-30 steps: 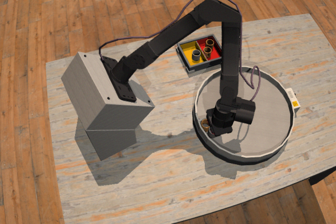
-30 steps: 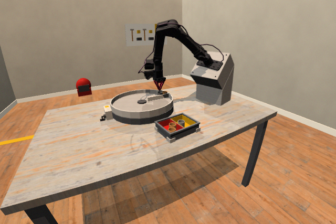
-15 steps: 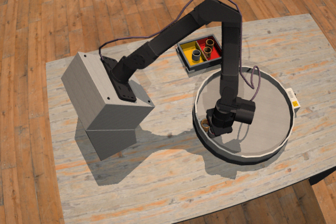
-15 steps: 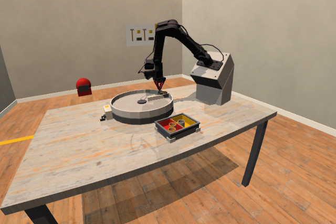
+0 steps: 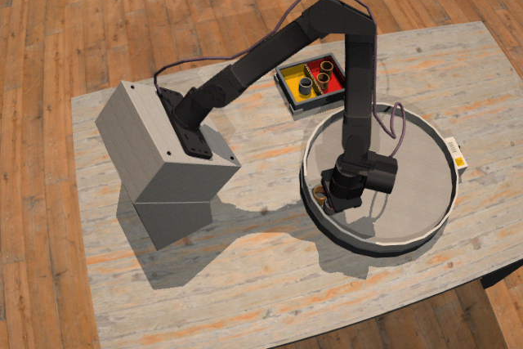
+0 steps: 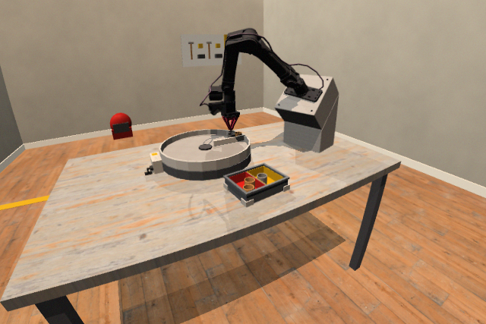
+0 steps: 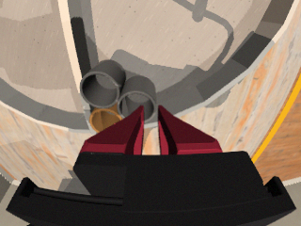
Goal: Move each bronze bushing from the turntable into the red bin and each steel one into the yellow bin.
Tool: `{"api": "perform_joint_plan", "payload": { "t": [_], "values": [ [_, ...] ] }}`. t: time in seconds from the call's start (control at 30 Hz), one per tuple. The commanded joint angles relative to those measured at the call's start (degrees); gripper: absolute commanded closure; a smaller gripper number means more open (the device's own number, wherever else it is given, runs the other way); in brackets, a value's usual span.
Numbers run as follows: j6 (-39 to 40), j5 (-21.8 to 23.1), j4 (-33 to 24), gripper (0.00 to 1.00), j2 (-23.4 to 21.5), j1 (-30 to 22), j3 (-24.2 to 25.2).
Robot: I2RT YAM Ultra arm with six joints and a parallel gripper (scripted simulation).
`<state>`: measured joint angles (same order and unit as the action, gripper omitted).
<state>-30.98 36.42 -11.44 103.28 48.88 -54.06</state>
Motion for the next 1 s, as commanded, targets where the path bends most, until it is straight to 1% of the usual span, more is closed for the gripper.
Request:
{"api": "perform_joint_plan", "payload": {
  "t": [0.0,0.43,0.57,0.63,0.97],
  "values": [
    [-0.2,-0.2,0.3,0.86,-0.5,1.1,0.7],
    [-0.4,0.0,0.7,0.86,0.7,1.2,1.1],
    [-0.4,0.0,0.4,0.86,0.7,1.2,0.5],
    [-0.4,0.0,0.4,0.86,-0.1,1.2,0.4],
    [-0.4,0.0,0.3,0.86,-0.1,1.2,0.4]
  ]
}}
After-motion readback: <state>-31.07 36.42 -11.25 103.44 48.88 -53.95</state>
